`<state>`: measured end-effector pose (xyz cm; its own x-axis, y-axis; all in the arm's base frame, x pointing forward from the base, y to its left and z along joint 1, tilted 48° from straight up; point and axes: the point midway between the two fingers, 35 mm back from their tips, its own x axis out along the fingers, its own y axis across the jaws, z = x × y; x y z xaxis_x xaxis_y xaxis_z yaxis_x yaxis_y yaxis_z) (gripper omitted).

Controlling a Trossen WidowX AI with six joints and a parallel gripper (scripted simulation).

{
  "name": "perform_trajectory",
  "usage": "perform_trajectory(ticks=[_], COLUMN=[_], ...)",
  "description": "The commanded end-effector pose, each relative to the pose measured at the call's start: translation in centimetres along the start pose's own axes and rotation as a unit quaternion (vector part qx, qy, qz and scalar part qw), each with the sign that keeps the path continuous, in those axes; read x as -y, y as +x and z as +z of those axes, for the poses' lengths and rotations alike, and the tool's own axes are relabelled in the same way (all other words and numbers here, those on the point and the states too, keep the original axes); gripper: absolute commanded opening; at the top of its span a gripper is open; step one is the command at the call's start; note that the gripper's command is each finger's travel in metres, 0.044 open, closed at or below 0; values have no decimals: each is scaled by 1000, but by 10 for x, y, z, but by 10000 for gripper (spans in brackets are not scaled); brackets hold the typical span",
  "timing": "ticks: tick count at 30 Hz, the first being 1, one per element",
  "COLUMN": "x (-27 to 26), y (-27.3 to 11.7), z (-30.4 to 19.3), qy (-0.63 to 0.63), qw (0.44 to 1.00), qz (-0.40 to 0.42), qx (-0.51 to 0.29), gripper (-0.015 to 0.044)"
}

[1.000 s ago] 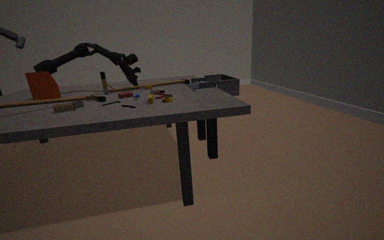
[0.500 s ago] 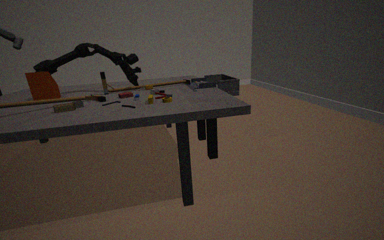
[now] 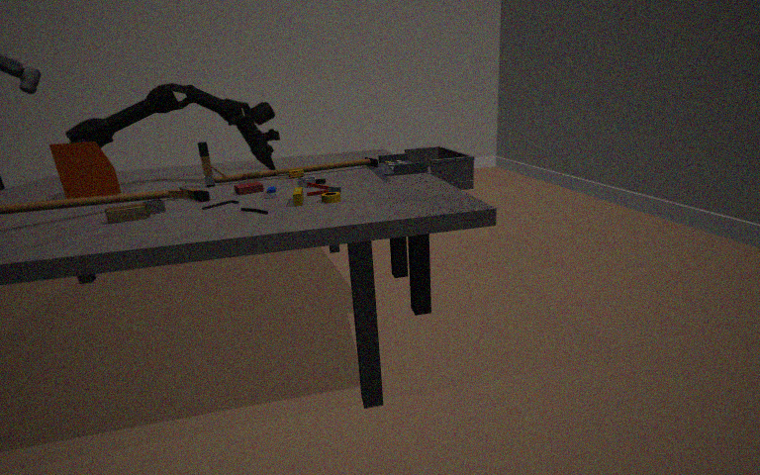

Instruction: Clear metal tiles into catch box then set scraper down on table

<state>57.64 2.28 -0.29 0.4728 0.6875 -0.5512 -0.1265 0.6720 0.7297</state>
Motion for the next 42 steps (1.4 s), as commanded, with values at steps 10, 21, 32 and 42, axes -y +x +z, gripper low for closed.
perform_trajectory(ticks=[10, 21, 32, 42], x=[0, -2, 1, 1], y=[-45, -80, -82, -83], z=[23, 36, 37, 37], qy=[-4, -4, -1, -1], qw=[1000, 1000, 1000, 1000], qz=[0, 1, -3, -3], qx=[4, 4, 7, 7], gripper=[0, 0, 0, 0])
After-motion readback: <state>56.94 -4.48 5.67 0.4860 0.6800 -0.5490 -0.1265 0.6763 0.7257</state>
